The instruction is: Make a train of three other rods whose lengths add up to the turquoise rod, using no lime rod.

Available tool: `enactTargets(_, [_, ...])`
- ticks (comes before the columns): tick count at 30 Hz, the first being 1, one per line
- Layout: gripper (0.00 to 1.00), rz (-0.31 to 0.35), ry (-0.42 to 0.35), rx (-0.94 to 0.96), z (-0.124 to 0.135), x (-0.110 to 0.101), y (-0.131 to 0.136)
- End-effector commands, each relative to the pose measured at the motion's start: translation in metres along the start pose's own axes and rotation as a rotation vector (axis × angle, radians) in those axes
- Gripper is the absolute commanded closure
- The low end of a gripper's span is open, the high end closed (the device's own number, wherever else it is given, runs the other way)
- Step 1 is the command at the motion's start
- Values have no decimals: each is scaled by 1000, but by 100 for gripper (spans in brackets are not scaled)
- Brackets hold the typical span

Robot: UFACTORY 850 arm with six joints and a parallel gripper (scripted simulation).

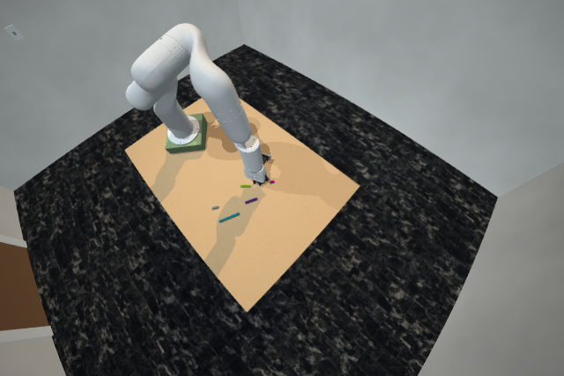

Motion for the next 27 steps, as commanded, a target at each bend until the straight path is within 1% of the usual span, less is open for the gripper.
enactTargets(1, [76, 1, -1, 0, 0, -1, 1])
enactTargets(2, [76, 1, -1, 0, 0, -1, 1])
enactTargets(3, [96, 1, -1, 0, 0, -1, 1])
enactTargets(27, [96, 1, -1, 0, 0, -1, 1])
Point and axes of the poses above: the point where the finger pads meet when closed, its own x axis out along the fingers, its own y axis across the jaws, z = x × y, the point moved 2 cm from there along -x, back along the fingers, and after that the axes turned 10 degrees about -x, right-handed, at the moved point
